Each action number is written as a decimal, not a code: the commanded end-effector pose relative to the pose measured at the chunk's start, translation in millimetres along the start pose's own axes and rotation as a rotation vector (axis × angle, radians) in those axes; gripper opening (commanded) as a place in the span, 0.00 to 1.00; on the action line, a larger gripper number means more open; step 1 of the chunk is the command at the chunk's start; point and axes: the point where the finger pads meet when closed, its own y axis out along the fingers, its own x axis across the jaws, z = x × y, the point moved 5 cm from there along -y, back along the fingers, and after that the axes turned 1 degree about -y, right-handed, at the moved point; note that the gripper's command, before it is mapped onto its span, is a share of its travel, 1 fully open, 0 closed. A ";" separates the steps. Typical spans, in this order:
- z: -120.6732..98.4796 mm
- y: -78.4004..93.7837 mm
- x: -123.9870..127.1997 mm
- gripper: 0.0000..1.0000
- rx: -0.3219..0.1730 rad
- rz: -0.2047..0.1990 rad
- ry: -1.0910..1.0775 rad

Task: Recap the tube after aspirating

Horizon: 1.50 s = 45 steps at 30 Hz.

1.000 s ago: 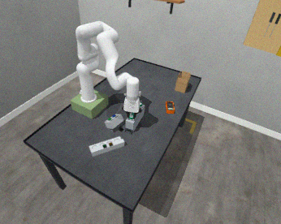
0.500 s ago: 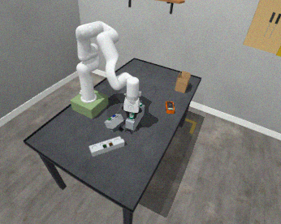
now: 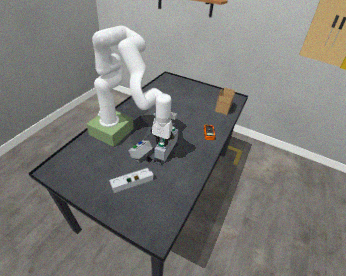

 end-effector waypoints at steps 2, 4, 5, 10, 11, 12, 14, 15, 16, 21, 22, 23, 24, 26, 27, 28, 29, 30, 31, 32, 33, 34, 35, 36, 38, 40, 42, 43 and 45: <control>-0.6 -2.4 1.2 0.46 0.005 -0.005 0.003; -0.6 -2.4 1.2 0.46 0.005 -0.005 0.003; -0.6 -2.4 1.2 0.46 0.005 -0.005 0.003; -0.6 -2.4 1.2 0.00 0.005 -0.005 0.003; -0.6 -2.4 1.2 0.00 0.005 -0.005 0.003; -0.6 -2.4 1.2 0.00 0.005 -0.005 0.003; -0.6 -2.4 1.2 0.00 0.005 -0.005 0.003; -0.6 -2.4 1.2 0.00 0.005 -0.005 0.003; -0.6 -2.4 1.2 0.00 0.005 -0.005 0.003; -0.6 -2.4 1.2 0.00 0.005 -0.005 0.003; -0.6 -5.4 1.2 0.00 0.005 -0.005 0.003; -0.6 -8.4 1.2 0.00 0.005 -0.005 0.003; -0.6 -11.4 1.2 0.00 0.005 -0.005 0.003; -0.7 -17.4 1.2 0.00 0.005 -0.005 0.003; -0.7 -20.4 1.2 0.00 0.005 -0.005 0.003; -0.7 -23.4 1.2 0.00 0.005 -0.005 0.003; -0.7 -26.4 1.2 0.00 0.005 -0.005 0.003; -0.7 -29.4 1.1 0.00 0.005 -0.005 0.003; -0.7 -32.5 1.1 0.00 0.005 -0.005 0.003; -0.8 -35.5 1.1 0.00 0.005 -0.005 0.003; -0.8 -38.0 1.1 0.00 0.005 -0.005 0.003; -0.8 -38.0 1.1 0.00 0.005 -0.005 0.003; -0.8 -38.0 1.1 0.00 0.005 -0.005 0.003; -0.8 -38.0 1.1 0.00 0.005 -0.005 0.003; -0.8 -38.0 1.1 0.00 0.005 -0.005 0.003; -15.6 -37.9 -6.7 0.00 0.005 -0.005 -0.164; -29.0 -37.8 -13.8 0.00 0.004 -0.006 -0.295; -31.0 -37.8 -14.8 0.00 0.004 -0.006 -0.317; -36.6 -37.8 -17.8 0.00 0.003 -0.006 -0.381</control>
